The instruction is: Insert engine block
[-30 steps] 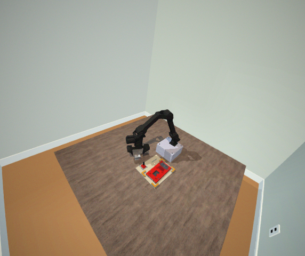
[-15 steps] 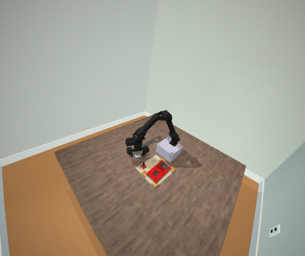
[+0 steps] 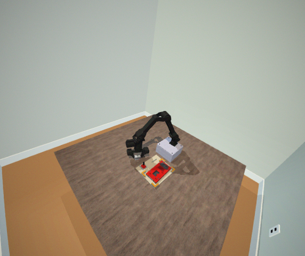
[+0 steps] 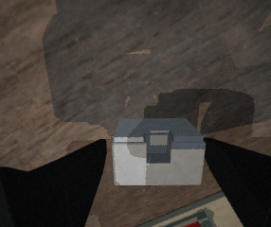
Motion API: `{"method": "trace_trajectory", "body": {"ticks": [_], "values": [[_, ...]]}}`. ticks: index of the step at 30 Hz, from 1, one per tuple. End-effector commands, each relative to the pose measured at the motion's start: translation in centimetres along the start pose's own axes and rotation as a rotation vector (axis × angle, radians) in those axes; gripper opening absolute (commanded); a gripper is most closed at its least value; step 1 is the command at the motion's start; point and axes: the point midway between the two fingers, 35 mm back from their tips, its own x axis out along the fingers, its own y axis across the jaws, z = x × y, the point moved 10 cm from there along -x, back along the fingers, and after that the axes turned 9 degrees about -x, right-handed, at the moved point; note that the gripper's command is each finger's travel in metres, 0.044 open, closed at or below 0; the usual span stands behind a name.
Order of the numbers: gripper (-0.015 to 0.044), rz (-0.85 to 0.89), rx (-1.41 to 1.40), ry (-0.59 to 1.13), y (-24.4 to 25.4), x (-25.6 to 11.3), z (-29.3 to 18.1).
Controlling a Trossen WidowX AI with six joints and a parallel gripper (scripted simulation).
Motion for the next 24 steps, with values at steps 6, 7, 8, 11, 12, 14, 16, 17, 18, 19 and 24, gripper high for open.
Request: {"method": "trace_trajectory", "body": {"ticks": [6, 7, 8, 11, 12, 14, 16, 17, 18, 19, 24], "values": [[0.0197, 0.000, 0.004, -0.003, 0.0, 0.1, 0.0], [0.0190, 0.000, 0.004, -0.003, 0.0, 0.1, 0.0], [0.0183, 0.000, 0.004, -0.003, 0.0, 0.1, 0.0], [0.0105, 0.000, 0.004, -0.003, 0.0, -0.1, 0.0], [0.0078, 0.000, 0.004, -0.003, 0.1, -0.3, 0.0], [0.0026, 0.000, 0.004, -0.003, 0.2, -0.9, 0.0], [0.0000, 0.001, 0.004, -0.003, 0.3, -1.5, 0.0], [0.0000, 0.001, 0.004, -0.003, 0.4, -1.8, 0.0], [0.0000, 0.001, 0.004, -0.003, 0.4, -2.1, 0.0], [0.0000, 0.001, 0.004, -0.003, 0.4, -2.4, 0.0], [0.0000, 0.002, 0.004, -0.003, 0.6, -4.0, 0.0]]}}
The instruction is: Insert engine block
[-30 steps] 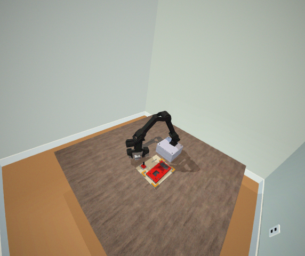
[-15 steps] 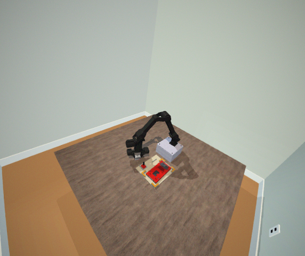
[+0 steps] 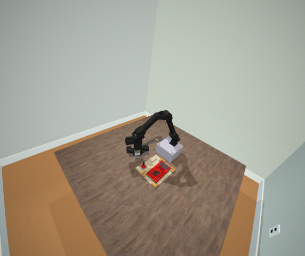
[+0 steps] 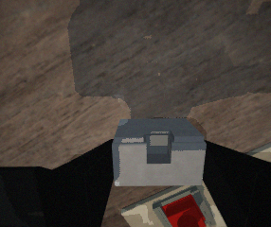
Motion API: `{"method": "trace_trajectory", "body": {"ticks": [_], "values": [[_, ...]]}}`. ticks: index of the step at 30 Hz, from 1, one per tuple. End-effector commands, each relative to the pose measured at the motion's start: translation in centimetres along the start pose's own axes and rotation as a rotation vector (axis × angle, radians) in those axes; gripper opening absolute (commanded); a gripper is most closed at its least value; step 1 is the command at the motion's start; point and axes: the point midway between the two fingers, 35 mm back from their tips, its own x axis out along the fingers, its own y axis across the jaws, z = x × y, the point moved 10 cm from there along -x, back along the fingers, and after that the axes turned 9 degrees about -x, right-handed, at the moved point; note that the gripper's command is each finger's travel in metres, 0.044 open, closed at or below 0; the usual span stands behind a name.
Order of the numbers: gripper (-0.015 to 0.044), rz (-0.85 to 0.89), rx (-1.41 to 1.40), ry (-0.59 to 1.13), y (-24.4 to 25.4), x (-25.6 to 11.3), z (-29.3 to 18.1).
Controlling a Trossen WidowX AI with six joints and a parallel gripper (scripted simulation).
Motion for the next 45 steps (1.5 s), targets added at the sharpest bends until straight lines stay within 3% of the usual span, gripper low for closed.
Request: {"method": "trace_trajectory", "body": {"ticks": [1, 28, 34, 45], "values": [[0.0000, 0.006, 0.002, -0.003, 0.1, -1.4, 0.0], [0.0000, 0.005, 0.002, -0.003, -0.4, -9.7, 0.0], [0.0000, 0.005, 0.002, -0.003, -0.4, -7.8, -0.1], [0.0000, 0.013, 0.002, 0.067, -0.5, -8.1, 0.8]]}}
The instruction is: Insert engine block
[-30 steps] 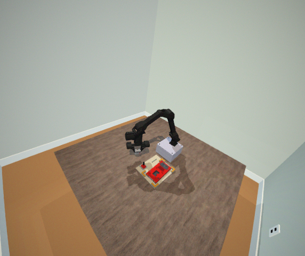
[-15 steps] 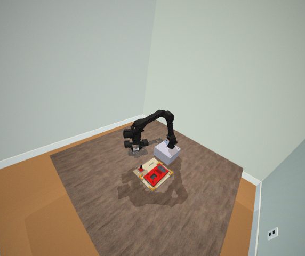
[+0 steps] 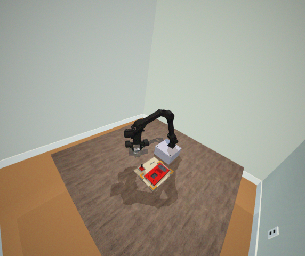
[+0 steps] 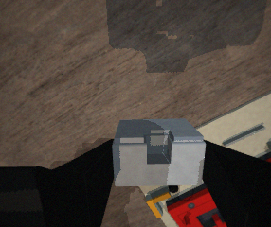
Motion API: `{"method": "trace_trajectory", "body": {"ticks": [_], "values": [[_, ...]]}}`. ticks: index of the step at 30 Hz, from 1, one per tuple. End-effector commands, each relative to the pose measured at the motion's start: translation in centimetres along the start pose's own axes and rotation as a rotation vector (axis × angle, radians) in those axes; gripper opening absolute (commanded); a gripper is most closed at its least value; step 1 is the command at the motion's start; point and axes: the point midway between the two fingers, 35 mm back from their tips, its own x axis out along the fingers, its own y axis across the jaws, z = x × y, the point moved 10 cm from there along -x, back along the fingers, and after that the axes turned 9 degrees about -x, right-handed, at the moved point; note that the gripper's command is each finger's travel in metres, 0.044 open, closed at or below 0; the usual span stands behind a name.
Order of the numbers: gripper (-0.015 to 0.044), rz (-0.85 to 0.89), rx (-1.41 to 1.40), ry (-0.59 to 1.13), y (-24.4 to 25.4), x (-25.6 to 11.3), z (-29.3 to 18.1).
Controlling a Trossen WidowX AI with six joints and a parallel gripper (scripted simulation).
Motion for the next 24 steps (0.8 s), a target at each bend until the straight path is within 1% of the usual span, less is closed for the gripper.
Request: {"method": "trace_trajectory", "body": {"ticks": [1, 7, 20, 24], "values": [[0.0000, 0.008, -0.002, 0.052, -0.1, 0.0, 0.7], [0.0000, 0.028, -0.003, 0.224, -0.4, 0.5, 3.0], [0.0000, 0.094, -0.006, 0.632, -1.3, 2.8, 8.0], [0.0000, 0.109, -0.003, 0.674, -1.4, 3.0, 8.5]]}}
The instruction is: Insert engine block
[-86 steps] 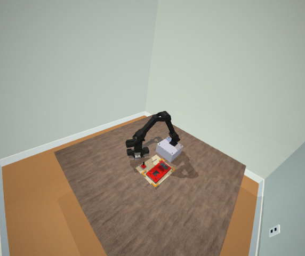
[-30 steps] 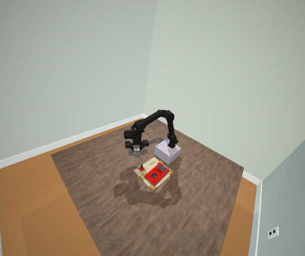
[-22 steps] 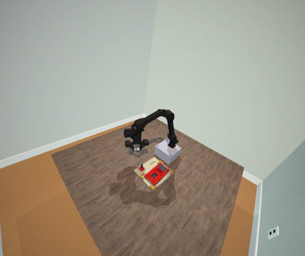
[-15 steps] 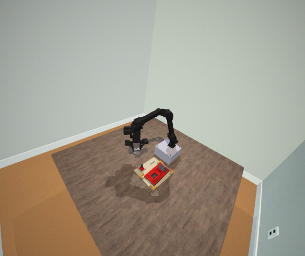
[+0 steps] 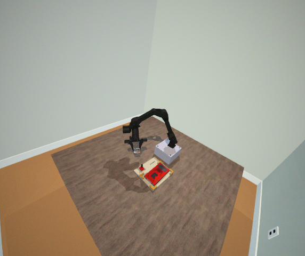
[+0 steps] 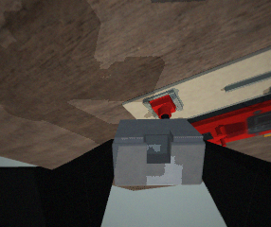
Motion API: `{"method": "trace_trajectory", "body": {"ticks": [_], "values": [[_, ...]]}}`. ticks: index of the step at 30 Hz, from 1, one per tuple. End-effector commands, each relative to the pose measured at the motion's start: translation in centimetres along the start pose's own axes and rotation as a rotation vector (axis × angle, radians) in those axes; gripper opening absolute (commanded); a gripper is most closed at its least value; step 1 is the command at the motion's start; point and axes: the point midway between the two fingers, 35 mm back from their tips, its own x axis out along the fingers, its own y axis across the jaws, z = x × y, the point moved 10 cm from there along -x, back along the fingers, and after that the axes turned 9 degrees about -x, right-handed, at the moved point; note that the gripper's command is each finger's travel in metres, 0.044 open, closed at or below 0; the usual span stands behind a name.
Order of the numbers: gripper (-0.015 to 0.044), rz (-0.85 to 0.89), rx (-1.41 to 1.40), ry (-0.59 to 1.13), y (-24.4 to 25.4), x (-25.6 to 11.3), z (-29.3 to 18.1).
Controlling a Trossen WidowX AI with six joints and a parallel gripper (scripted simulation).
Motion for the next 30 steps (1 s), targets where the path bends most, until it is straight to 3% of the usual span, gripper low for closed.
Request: {"method": "trace_trajectory", "body": {"ticks": [1, 8, 14, 30], "values": [[0.0000, 0.014, -0.006, 0.046, -0.1, 0.0, 0.4], [0.0000, 0.014, -0.006, 0.060, -0.1, 0.0, 0.6], [0.0000, 0.033, -0.006, 0.177, -0.5, 0.9, 2.8], [0.0000, 0.035, -0.006, 0.183, -0.8, 3.6, 5.1]]}}
